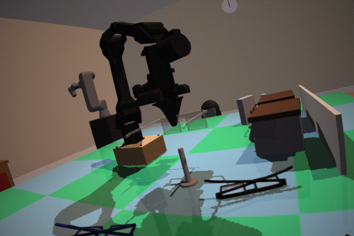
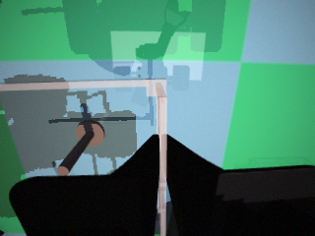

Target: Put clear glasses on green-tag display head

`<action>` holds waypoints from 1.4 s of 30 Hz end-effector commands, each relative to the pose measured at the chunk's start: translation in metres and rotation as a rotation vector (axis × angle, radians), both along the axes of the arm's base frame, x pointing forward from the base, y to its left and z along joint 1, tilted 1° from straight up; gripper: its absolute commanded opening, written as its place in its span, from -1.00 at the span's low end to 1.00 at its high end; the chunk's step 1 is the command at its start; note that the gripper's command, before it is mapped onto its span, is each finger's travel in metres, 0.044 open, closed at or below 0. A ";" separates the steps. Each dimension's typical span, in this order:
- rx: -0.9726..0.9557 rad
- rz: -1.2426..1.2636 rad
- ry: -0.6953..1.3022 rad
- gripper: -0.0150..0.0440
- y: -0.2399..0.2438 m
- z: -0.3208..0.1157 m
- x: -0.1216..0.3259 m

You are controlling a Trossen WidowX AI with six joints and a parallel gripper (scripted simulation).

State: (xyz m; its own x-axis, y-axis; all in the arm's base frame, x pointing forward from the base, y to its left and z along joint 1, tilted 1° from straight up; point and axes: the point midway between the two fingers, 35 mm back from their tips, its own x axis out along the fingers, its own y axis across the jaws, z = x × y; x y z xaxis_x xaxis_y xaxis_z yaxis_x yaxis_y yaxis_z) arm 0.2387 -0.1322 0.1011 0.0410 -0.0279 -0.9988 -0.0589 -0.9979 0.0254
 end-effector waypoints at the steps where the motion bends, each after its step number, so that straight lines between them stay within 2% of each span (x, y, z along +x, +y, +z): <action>1: -0.007 0.161 0.008 -0.49 0.005 0.000 0.004; 42: -0.072 1.855 0.047 -0.49 0.069 0.000 0.038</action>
State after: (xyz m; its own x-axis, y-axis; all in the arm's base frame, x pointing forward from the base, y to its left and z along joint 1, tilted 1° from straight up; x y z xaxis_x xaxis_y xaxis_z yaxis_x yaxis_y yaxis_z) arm 0.2753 -0.0676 0.1015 0.0437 -0.0201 -0.9988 0.9945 0.0965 0.0416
